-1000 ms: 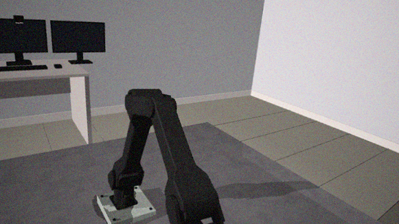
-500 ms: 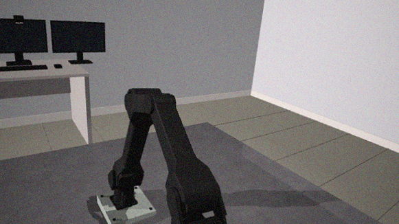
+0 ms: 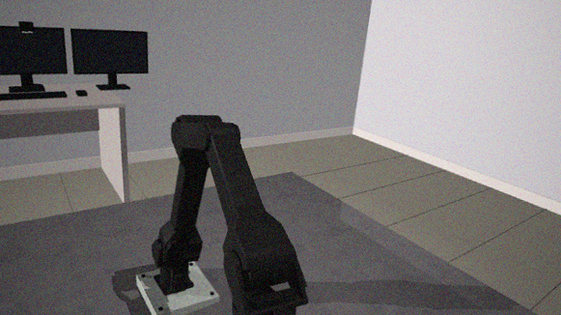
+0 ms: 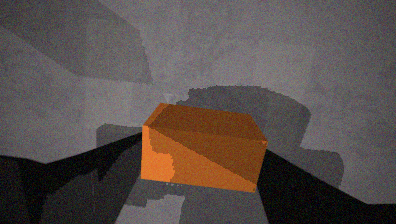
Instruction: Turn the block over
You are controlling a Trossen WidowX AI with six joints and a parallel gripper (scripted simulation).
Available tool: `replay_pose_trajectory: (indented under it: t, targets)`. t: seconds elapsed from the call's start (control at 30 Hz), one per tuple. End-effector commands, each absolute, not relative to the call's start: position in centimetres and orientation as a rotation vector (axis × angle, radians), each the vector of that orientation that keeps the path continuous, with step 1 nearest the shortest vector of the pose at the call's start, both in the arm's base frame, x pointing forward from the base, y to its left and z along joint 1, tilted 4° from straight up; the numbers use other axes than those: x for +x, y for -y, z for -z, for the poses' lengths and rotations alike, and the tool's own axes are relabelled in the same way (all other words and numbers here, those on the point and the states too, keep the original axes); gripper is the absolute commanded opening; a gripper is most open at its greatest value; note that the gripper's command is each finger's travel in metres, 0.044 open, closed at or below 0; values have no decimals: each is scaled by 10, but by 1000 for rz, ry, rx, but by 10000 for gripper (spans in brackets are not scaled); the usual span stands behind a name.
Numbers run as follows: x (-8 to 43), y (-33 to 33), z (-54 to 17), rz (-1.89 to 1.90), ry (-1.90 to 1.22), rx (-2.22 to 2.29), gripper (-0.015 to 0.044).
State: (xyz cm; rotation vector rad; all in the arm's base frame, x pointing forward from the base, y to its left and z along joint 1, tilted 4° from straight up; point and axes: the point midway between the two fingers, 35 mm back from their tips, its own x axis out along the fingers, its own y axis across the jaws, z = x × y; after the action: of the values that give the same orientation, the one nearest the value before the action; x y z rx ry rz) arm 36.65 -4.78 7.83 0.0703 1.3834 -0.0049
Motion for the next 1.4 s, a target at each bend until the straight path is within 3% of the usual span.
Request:
replay_pose_trajectory:
  t: [0.0, 1.37]
  targets:
    - [367, 47, -79, 7, -1314, 77, 0]
    - [374, 48, -54, 26, -812, 67, 0]
